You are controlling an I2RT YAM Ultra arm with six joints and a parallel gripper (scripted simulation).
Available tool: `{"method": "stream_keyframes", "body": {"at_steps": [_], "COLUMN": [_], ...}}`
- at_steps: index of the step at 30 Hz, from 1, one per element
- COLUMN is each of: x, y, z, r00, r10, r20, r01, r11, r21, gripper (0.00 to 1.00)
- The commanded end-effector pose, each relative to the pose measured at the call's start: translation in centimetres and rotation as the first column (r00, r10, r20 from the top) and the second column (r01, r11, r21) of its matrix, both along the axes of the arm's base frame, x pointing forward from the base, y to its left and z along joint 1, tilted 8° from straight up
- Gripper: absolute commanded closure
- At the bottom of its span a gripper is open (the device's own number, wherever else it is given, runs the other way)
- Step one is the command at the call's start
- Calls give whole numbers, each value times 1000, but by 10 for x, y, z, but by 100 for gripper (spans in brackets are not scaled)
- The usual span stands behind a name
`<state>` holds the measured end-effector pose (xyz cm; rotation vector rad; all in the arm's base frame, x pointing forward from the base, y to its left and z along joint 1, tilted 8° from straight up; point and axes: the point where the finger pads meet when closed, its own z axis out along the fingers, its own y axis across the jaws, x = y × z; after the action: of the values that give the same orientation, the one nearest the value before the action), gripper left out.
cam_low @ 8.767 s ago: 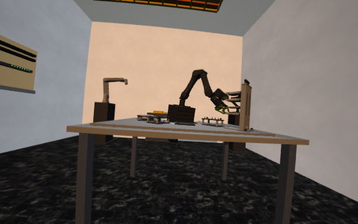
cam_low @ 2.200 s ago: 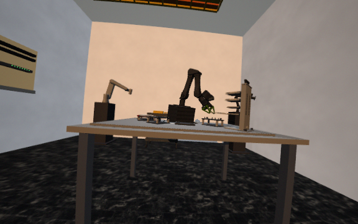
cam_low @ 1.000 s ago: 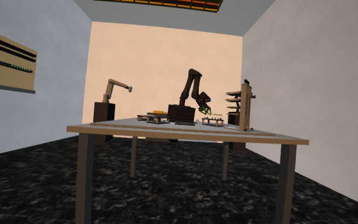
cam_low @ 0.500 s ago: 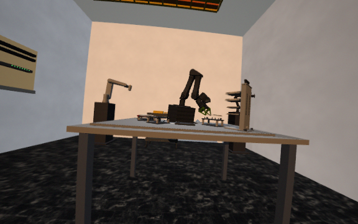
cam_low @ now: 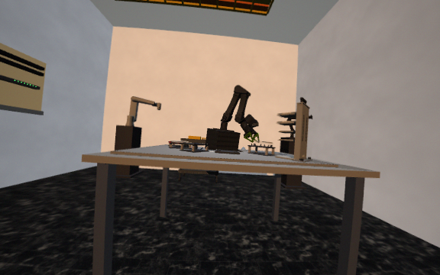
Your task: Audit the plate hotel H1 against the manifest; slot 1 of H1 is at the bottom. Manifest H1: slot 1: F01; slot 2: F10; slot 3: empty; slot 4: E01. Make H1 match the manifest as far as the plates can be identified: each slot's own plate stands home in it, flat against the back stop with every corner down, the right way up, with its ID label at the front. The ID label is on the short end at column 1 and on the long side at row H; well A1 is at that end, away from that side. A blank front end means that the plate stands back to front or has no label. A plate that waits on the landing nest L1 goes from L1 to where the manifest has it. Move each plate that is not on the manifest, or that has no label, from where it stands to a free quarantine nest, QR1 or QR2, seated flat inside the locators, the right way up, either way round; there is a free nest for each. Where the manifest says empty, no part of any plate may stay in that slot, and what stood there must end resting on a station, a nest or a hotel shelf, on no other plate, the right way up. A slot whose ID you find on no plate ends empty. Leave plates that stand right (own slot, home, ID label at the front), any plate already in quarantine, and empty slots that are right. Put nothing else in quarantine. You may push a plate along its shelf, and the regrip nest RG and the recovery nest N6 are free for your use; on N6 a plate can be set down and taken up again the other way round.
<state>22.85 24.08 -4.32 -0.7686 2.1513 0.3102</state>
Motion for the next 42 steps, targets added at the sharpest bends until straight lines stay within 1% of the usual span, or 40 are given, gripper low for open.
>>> {"method": "stream_keyframes", "body": {"at_steps": [1, 42], "x": [4, 3], "y": [6, 4], "z": [8, -10], "r00": [1000, 1000], "r10": [-2, -2], "r20": [30, 30], "r01": [1, 1], "r11": [999, 999], "r21": [38, 38], "gripper": [14, 14]}}
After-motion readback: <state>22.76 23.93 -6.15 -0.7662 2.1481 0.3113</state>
